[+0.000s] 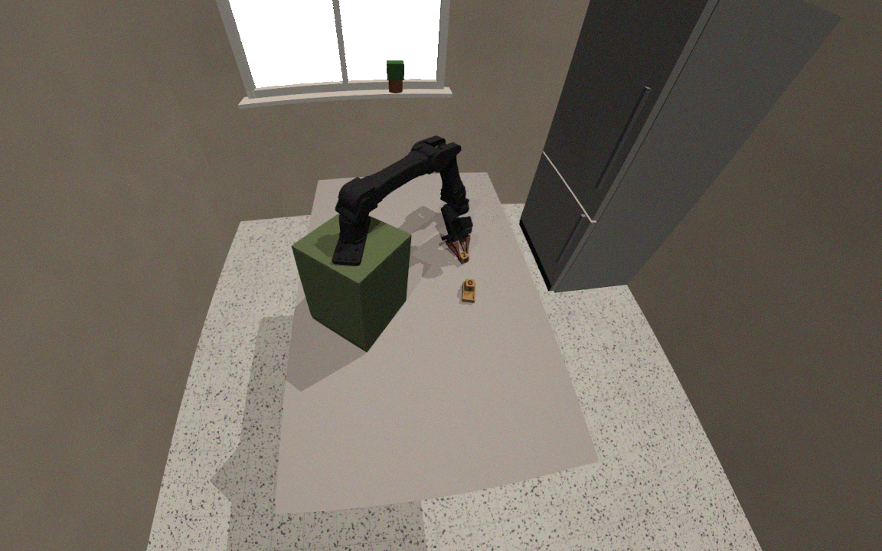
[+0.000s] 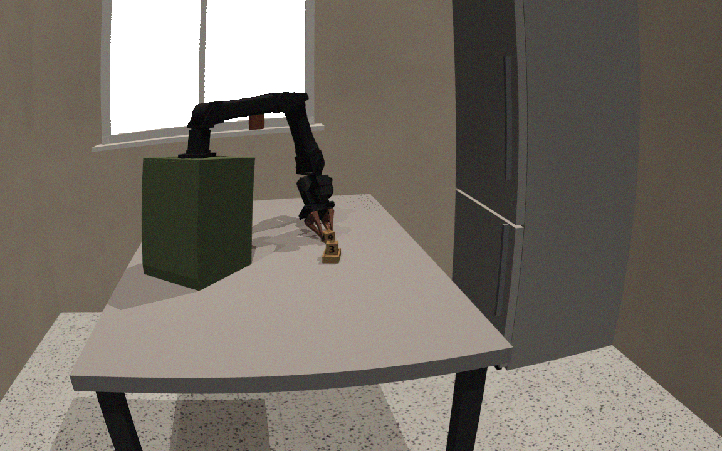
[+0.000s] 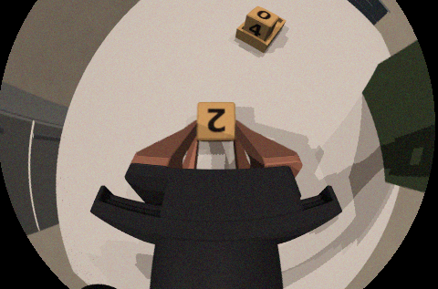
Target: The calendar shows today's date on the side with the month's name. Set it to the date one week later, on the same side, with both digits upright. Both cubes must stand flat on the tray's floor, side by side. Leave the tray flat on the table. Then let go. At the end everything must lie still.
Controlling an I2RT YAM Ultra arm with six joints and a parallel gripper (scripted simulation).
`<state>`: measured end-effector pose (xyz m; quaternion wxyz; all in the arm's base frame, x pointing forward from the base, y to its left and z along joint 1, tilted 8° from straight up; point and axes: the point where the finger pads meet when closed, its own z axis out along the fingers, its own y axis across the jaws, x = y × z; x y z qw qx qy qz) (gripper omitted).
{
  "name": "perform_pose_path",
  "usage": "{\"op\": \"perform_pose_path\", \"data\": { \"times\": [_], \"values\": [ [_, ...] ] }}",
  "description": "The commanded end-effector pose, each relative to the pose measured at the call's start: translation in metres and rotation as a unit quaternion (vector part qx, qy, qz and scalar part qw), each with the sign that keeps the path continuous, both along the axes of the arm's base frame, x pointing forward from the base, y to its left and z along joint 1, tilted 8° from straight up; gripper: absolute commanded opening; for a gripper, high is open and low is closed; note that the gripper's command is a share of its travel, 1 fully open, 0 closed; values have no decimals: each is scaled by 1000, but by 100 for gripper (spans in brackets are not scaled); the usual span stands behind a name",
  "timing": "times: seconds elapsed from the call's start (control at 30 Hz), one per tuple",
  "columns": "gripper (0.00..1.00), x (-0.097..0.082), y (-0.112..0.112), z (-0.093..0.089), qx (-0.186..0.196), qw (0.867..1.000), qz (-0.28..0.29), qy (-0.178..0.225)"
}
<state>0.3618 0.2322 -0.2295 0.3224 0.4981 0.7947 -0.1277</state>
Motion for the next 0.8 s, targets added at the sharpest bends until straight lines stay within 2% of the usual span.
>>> {"op": "perform_pose_path", "data": {
  "times": [0.0, 0.53, 0.77],
  "values": [
    [27, 4, 2, 5, 0, 1000, 1, -9],
    [27, 4, 2, 6, 0, 1000, 1, -9],
    [27, 4, 1, 11, 0, 1000, 1, -9]
  ]
}}
